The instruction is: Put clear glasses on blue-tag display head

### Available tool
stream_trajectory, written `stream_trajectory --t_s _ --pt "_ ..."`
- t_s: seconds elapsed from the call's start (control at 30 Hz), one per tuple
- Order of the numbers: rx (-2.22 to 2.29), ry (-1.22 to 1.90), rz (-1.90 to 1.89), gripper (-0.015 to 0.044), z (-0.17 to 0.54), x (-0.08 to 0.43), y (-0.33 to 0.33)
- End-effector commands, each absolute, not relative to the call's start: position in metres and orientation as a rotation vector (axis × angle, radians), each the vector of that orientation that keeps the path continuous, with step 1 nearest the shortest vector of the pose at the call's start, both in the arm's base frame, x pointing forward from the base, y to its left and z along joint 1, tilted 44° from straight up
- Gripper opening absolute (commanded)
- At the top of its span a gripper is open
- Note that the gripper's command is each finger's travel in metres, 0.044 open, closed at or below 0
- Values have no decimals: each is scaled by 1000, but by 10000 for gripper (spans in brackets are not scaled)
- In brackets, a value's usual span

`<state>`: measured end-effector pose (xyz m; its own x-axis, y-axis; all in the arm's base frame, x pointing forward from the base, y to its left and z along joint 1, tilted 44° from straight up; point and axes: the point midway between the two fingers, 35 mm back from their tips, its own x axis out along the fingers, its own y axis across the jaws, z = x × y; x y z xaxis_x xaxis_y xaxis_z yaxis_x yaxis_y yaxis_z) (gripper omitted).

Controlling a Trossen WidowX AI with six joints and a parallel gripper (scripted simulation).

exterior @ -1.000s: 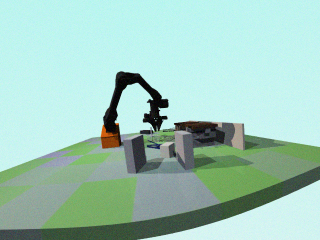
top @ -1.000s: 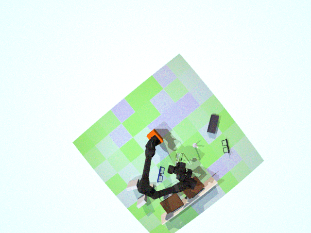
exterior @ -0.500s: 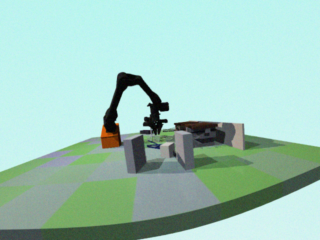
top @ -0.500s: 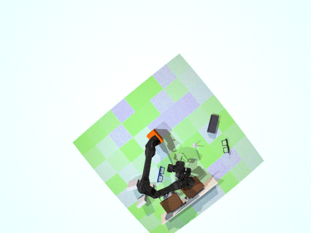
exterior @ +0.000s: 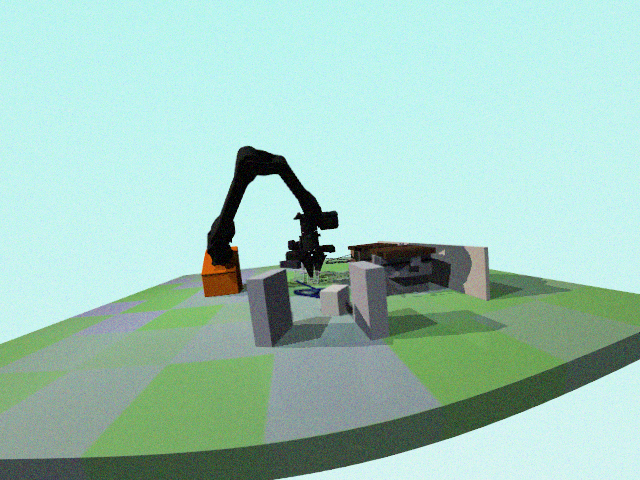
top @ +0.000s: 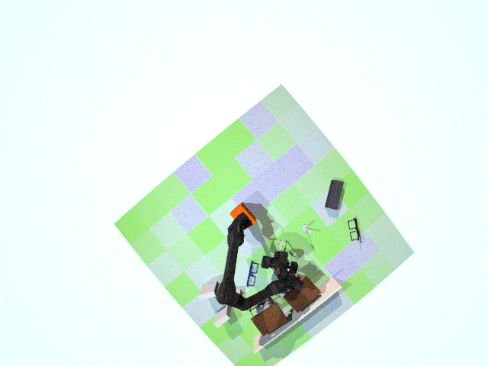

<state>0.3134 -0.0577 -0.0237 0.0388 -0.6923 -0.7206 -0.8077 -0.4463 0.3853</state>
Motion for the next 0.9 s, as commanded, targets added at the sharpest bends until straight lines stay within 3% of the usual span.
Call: stream_trajectory --t_s 0.0,0.5,0.57,0.87 --pt "-2173 1587 1392 120 -28 310 -60" --pt "-2173 1586 1392 120 -30 314 -58" --pt "-2169 1582 1391 67 -28 312 -59" --pt "-2169 1582 1391 8 -28 312 -59"
